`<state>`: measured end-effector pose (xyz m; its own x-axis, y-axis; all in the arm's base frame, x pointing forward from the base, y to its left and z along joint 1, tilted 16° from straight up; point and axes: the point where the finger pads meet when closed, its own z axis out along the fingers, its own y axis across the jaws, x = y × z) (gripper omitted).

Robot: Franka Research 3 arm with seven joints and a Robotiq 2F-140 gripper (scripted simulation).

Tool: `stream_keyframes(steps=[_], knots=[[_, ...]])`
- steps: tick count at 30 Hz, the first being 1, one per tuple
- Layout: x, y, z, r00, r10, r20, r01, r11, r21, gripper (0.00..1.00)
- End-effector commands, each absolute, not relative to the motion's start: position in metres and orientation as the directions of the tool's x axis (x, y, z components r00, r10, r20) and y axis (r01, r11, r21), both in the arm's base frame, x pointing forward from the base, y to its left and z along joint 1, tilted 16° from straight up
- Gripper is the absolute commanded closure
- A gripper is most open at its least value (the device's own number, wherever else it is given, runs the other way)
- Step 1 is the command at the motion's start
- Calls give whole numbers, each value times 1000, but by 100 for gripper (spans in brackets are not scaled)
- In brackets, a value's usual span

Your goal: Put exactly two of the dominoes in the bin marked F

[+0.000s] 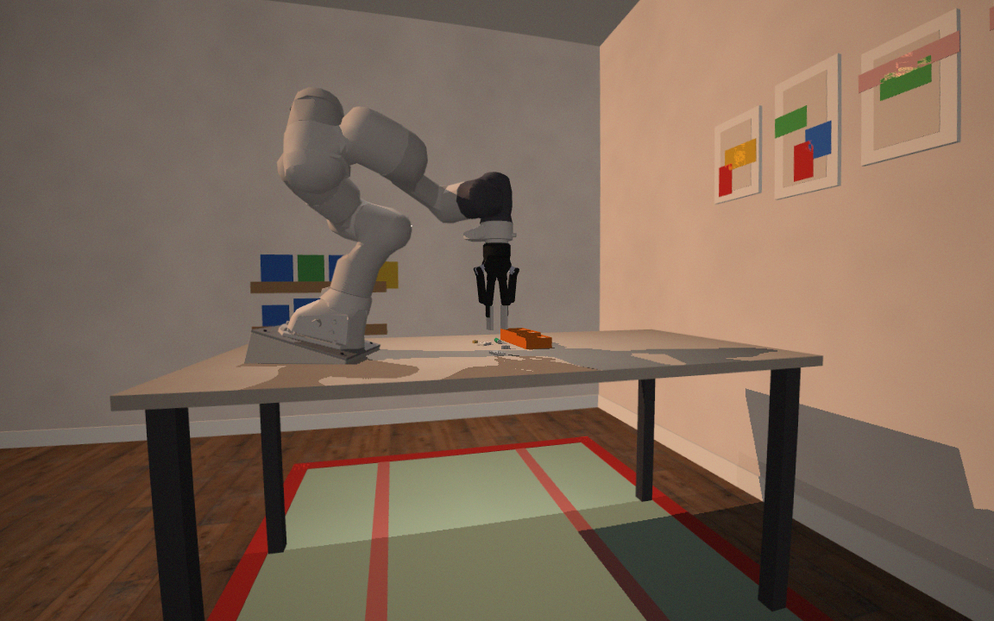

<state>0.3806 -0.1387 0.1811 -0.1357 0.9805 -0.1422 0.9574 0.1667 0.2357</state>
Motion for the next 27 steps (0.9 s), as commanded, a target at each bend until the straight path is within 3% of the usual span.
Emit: stream_keyframes(steps=[1,27], knots=[[383,-140,174,-140,979,-146,957,172,234,75],[401,-146,120,-140,979,-146,957,172,234,75]])
